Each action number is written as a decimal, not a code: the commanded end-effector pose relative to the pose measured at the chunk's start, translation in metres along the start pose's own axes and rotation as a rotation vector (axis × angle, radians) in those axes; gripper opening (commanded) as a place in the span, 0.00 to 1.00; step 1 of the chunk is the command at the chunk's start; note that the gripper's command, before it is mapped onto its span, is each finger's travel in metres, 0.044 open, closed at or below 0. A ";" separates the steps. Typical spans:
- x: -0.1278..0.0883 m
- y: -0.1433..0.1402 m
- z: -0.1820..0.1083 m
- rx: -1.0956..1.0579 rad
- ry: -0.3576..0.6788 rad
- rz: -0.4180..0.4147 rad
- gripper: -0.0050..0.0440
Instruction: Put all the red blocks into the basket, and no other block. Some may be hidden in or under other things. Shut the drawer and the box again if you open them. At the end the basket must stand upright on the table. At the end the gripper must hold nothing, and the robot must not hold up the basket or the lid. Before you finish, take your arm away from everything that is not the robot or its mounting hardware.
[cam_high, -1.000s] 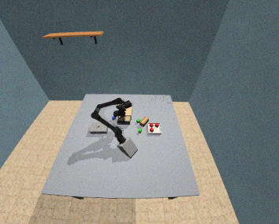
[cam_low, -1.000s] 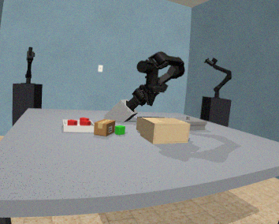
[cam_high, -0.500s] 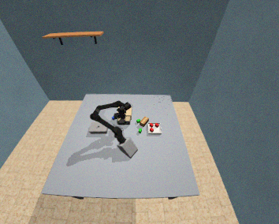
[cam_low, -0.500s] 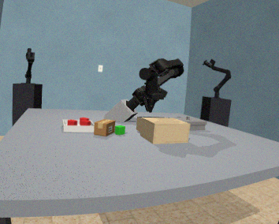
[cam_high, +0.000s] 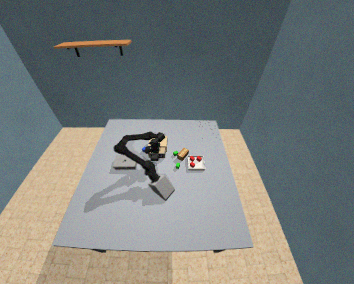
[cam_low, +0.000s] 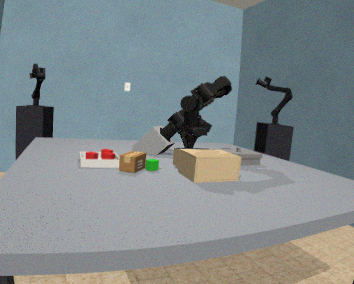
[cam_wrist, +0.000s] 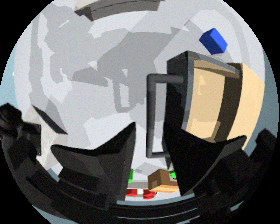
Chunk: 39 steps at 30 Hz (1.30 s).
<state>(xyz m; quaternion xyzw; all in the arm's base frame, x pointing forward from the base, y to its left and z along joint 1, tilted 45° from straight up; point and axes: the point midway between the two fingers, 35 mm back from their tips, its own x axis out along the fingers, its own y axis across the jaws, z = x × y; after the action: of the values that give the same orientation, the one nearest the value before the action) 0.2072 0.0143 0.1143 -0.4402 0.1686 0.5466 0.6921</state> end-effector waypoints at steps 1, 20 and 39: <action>0.012 0.001 0.001 0.004 -0.003 0.001 0.40; 0.017 0.001 0.001 0.004 -0.003 0.001 0.10; 0.017 -0.028 0.001 0.004 -0.003 0.001 0.10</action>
<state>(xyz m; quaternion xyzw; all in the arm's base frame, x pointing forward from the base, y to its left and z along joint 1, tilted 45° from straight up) 0.2295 0.0249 0.1112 -0.4372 0.1699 0.5478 0.6928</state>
